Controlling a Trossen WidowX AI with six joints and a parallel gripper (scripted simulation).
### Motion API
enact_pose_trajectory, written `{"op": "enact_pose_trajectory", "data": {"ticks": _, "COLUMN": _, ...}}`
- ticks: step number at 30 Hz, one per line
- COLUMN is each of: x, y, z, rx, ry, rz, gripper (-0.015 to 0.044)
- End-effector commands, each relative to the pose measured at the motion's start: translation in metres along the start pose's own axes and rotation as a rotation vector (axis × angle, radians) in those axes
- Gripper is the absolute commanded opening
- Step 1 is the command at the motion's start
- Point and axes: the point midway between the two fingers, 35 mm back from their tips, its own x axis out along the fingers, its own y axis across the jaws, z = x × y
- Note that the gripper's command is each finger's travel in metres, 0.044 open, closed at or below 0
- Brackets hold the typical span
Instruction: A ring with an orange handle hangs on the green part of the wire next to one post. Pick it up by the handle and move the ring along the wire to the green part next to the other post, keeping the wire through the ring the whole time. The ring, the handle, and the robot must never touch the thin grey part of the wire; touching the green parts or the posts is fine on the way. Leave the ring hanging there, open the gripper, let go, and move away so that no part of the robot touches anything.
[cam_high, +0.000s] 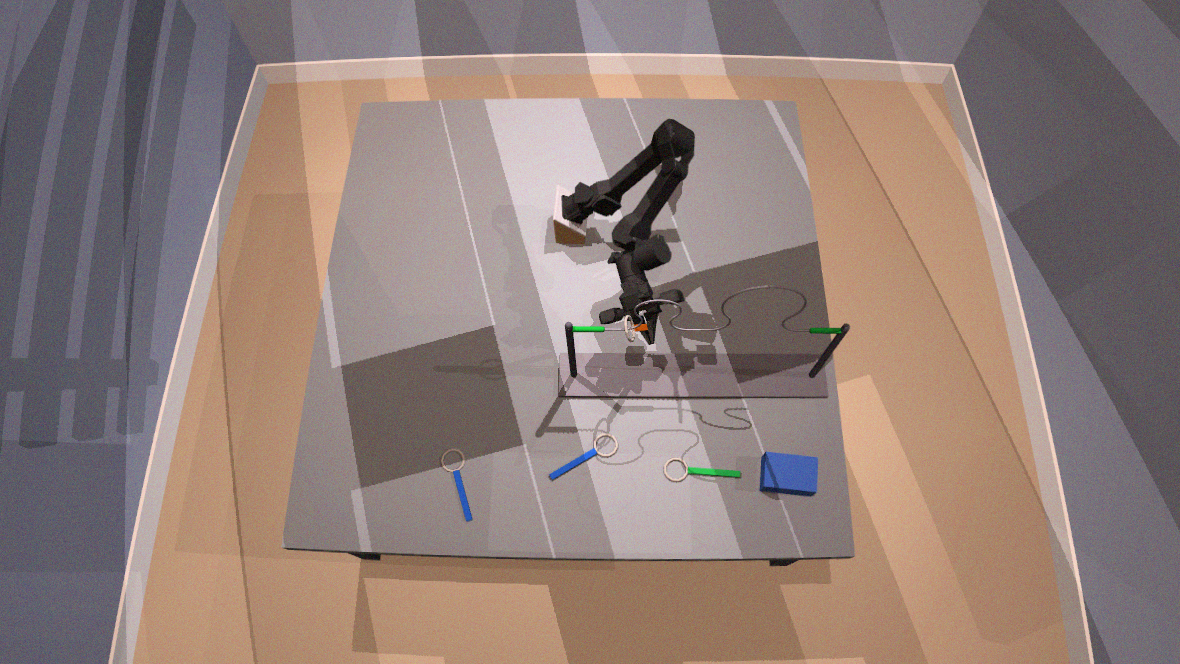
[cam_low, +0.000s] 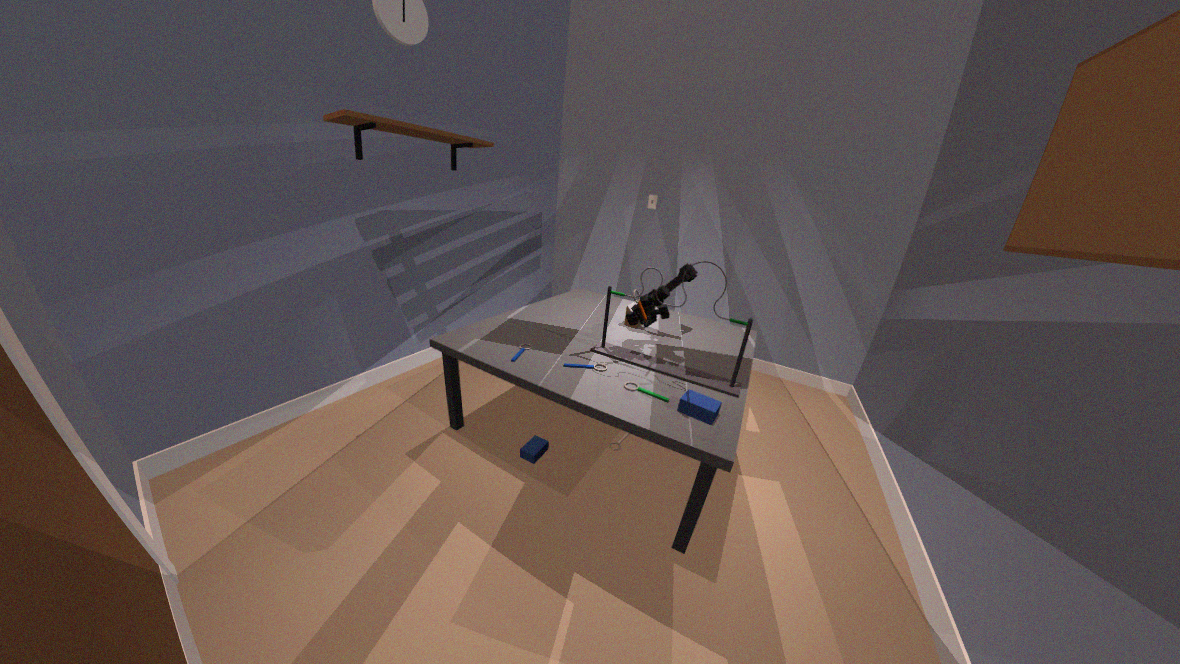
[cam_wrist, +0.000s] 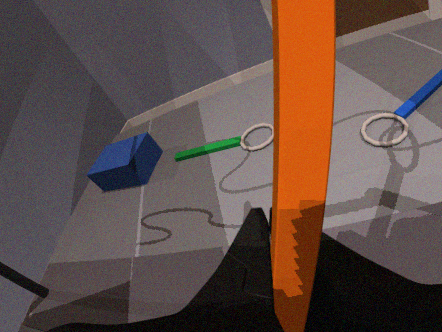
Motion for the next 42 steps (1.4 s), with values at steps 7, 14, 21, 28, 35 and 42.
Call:
{"op": "enact_pose_trajectory", "data": {"ticks": 7, "x": -0.005, "y": -0.028, "z": -0.001, "rx": -0.126, "ry": 0.023, "rz": -0.067, "gripper": -0.0150}}
{"op": "enact_pose_trajectory", "data": {"ticks": 14, "x": -0.009, "y": -0.044, "z": 0.003, "rx": -0.204, "ry": 0.033, "rz": -0.103, "gripper": -0.0150}}
{"op": "enact_pose_trajectory", "data": {"ticks": 21, "x": -0.013, "y": -0.059, "z": 0.007, "rx": -0.273, "ry": 0.042, "rz": -0.134, "gripper": -0.0150}}
{"op": "enact_pose_trajectory", "data": {"ticks": 28, "x": -0.016, "y": -0.070, "z": 0.011, "rx": -0.308, "ry": 0.046, "rz": -0.150, "gripper": -0.0150}}
{"op": "enact_pose_trajectory", "data": {"ticks": 35, "x": -0.018, "y": -0.078, "z": 0.013, "rx": -0.323, "ry": 0.047, "rz": -0.157, "gripper": -0.0150}}
{"op": "enact_pose_trajectory", "data": {"ticks": 42, "x": -0.020, "y": -0.085, "z": 0.016, "rx": -0.328, "ry": 0.048, "rz": -0.159, "gripper": -0.0150}}
